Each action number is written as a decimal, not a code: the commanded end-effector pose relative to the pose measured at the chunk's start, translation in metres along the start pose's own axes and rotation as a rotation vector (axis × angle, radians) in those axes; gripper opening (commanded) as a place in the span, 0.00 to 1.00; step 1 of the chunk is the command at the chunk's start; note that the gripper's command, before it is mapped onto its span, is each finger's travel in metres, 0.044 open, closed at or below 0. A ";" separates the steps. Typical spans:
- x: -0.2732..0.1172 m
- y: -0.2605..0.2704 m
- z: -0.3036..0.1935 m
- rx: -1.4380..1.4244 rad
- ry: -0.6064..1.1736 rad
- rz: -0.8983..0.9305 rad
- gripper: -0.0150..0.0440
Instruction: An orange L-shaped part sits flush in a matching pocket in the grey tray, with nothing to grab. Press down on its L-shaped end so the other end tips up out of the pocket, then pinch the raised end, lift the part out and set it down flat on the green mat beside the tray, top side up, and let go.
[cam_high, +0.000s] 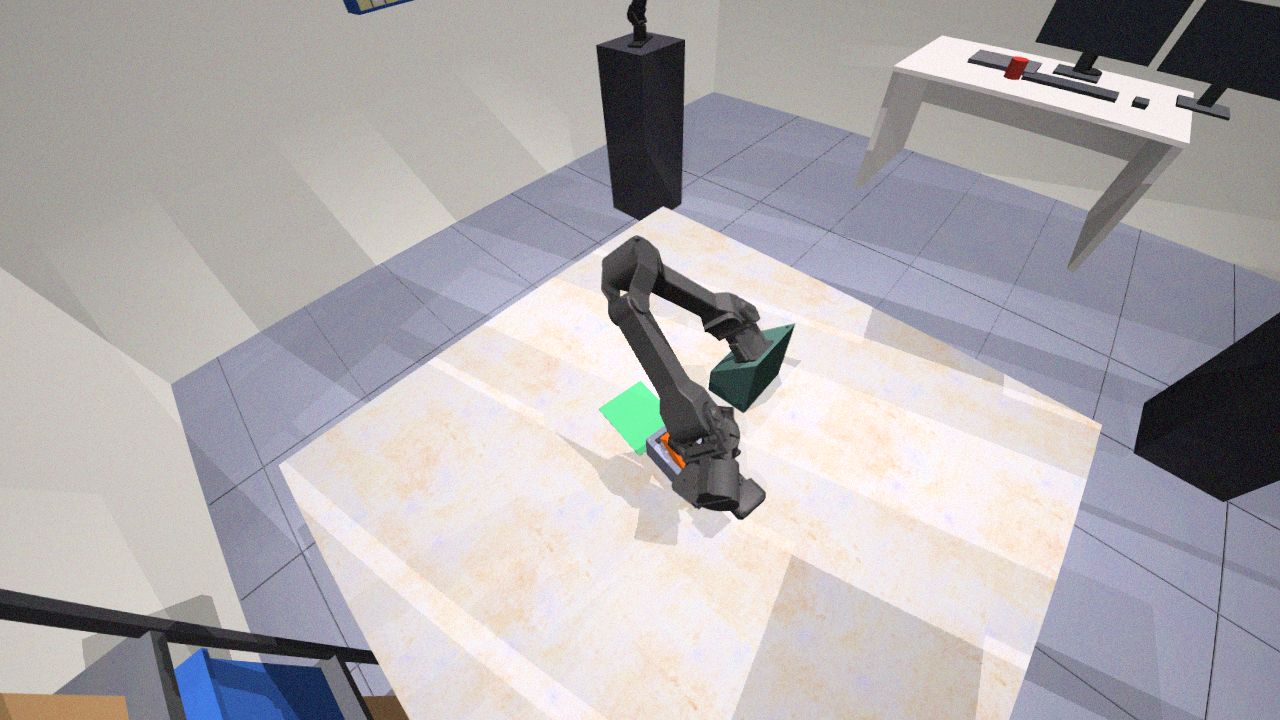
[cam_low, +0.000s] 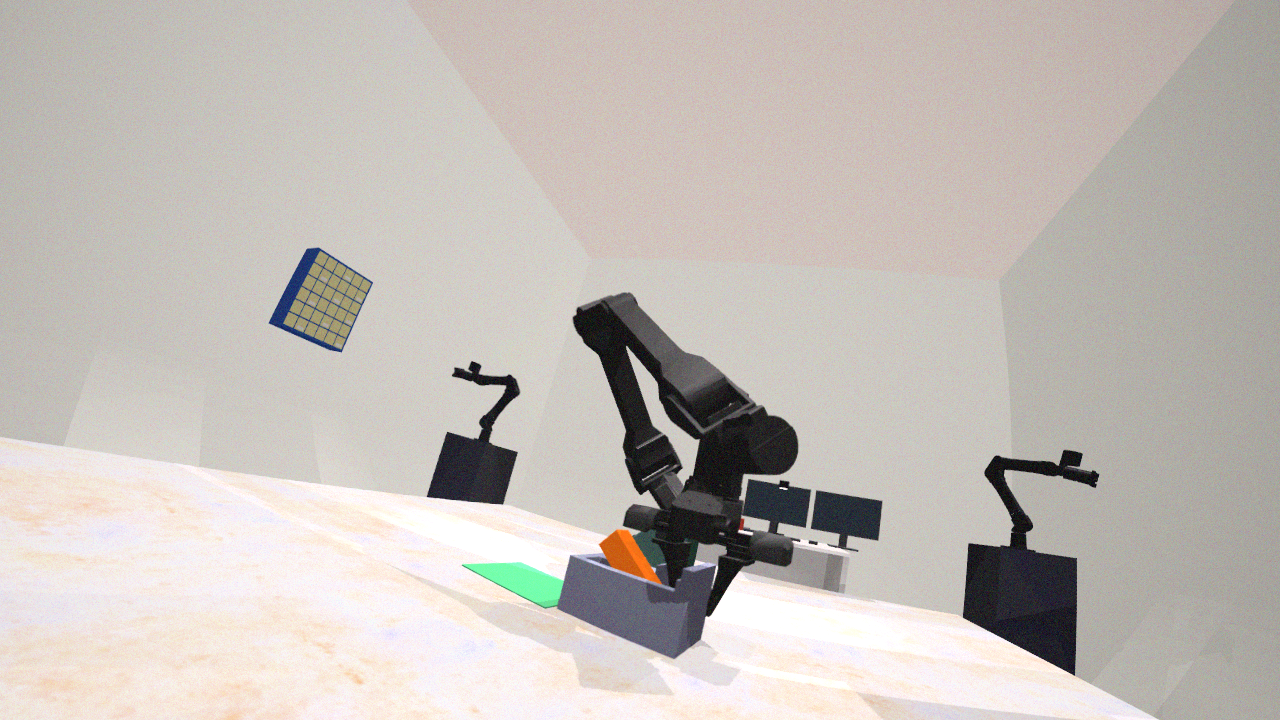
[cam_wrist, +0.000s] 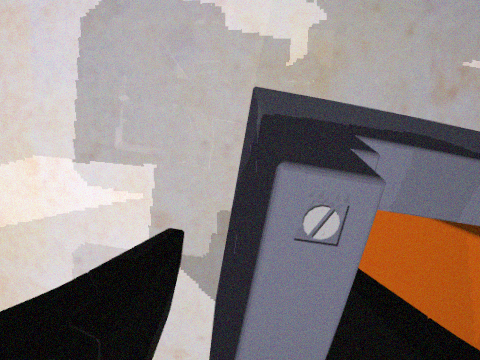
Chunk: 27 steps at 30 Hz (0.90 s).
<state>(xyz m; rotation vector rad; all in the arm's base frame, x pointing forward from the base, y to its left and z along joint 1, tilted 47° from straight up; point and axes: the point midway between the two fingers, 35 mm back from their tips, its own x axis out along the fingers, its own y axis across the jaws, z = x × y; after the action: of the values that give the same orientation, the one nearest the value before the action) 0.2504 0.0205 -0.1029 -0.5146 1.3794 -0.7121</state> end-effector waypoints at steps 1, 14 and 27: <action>-0.006 0.006 0.000 0.001 0.002 -0.001 0.56; -0.106 -0.003 0.000 -0.002 0.005 0.000 0.56; -0.106 0.000 0.002 -0.003 -0.015 0.012 0.56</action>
<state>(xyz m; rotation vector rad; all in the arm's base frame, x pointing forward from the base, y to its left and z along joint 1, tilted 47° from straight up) 0.2484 0.0964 -0.0282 -0.5101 1.3683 -0.6978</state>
